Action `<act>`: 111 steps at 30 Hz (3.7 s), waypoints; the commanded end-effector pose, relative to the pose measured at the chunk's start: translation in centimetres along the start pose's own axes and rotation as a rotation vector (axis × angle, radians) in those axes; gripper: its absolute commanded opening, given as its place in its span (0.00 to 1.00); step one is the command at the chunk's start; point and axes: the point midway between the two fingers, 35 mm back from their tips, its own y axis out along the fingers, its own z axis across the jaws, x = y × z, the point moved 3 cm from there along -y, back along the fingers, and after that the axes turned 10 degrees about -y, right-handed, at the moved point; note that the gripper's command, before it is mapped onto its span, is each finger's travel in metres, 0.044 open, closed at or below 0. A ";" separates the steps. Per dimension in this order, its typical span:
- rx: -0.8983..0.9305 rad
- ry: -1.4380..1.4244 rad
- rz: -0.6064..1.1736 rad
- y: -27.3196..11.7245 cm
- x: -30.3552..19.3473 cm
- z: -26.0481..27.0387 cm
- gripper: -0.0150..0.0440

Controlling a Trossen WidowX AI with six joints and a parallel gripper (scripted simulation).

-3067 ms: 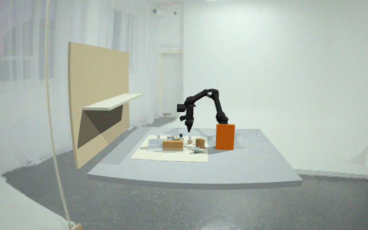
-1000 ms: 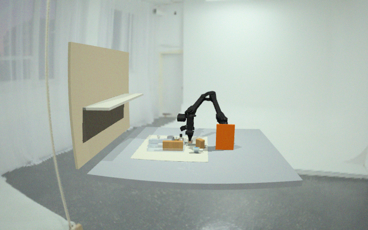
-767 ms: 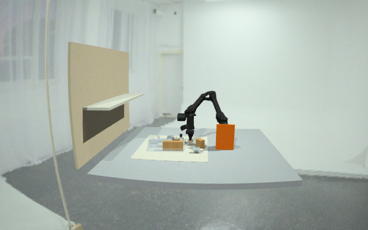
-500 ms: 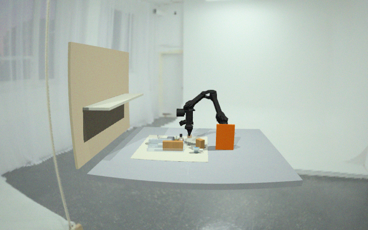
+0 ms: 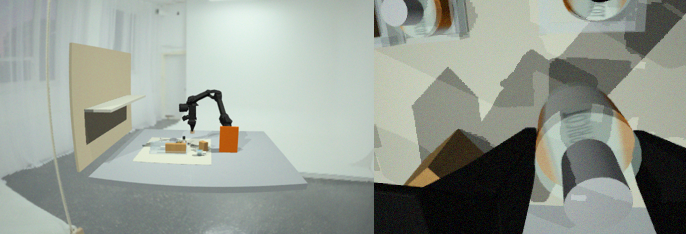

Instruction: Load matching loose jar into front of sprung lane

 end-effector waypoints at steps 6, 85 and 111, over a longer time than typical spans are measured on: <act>0.007 -0.015 -0.003 1.5 1.7 3.9 0.25; 0.006 -0.050 -0.004 7.1 5.2 10.1 0.25; 0.006 -0.050 -0.005 7.0 6.4 9.9 0.25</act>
